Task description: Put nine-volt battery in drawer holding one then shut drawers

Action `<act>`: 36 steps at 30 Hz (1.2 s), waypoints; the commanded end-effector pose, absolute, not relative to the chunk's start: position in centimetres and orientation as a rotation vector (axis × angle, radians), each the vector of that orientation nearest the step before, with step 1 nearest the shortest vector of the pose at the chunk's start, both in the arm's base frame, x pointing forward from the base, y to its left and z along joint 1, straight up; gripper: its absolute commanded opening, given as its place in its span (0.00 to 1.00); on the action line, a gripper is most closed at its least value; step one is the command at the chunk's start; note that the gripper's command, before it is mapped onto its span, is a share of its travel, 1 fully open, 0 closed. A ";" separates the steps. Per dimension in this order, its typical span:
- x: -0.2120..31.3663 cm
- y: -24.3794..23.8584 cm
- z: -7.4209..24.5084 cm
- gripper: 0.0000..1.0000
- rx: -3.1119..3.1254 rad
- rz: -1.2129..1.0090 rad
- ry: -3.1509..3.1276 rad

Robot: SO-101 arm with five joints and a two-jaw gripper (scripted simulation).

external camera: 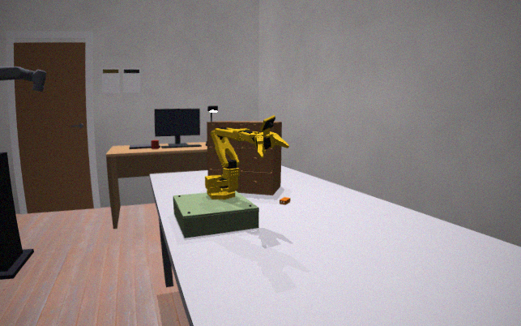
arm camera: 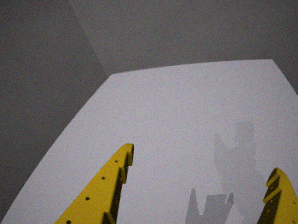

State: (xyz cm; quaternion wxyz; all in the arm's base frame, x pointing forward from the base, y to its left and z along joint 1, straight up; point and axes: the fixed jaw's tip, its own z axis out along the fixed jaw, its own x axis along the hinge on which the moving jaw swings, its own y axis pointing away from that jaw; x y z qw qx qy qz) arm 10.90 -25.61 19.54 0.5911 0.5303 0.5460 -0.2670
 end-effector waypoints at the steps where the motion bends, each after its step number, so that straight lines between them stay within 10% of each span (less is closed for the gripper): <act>1: 13.3 -23.8 18.6 0.50 1.179 -0.547 1.377; 36: 22.8 -5.7 13.3 0.50 0.480 -0.057 2.050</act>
